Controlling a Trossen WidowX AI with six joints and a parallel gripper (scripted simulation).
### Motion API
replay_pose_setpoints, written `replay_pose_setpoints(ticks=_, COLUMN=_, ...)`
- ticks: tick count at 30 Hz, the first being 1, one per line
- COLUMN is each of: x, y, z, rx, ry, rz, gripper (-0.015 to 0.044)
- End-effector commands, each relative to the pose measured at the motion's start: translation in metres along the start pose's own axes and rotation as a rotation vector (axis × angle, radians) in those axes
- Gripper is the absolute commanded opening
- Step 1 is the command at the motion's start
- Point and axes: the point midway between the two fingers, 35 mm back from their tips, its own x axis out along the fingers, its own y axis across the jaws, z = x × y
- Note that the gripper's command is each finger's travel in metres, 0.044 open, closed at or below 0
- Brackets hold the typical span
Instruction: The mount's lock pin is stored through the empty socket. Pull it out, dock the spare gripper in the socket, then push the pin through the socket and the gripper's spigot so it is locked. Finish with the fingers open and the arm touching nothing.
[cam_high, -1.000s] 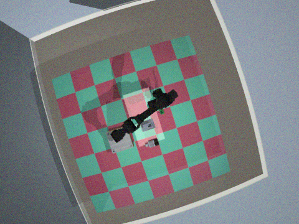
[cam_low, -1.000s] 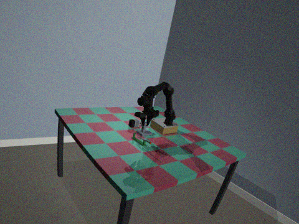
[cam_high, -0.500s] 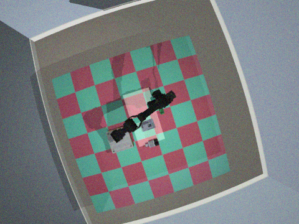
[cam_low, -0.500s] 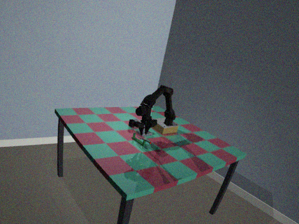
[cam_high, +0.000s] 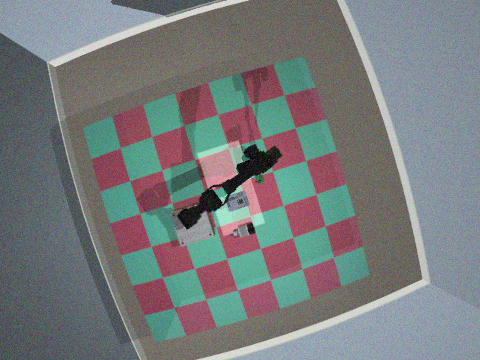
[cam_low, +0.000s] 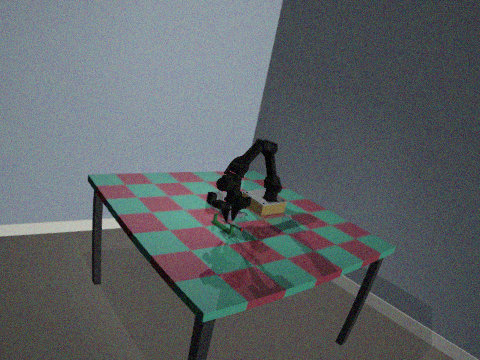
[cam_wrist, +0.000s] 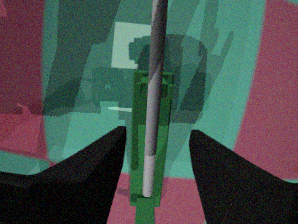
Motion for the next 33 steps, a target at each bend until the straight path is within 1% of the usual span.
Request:
replay_pose_setpoints(ticks=1, x=0.009, y=0.002, z=-0.002, rx=0.003, ry=0.006, rz=0.008, gripper=0.018)
replay_pose_setpoints(ticks=17, x=0.034, y=0.003, z=-0.006, rx=0.003, ry=0.006, rz=0.008, gripper=0.018)
replay_pose_setpoints(ticks=26, x=0.035, y=0.004, z=-0.006, rx=0.003, ry=0.006, rz=0.008, gripper=0.018)
replay_pose_setpoints(ticks=32, x=0.035, y=0.004, z=-0.006, rx=0.003, ry=0.006, rz=0.008, gripper=0.0023)
replay_pose_setpoints(ticks=33, x=0.035, y=0.004, z=-0.006, rx=0.003, ry=0.006, rz=0.008, gripper=0.0016)
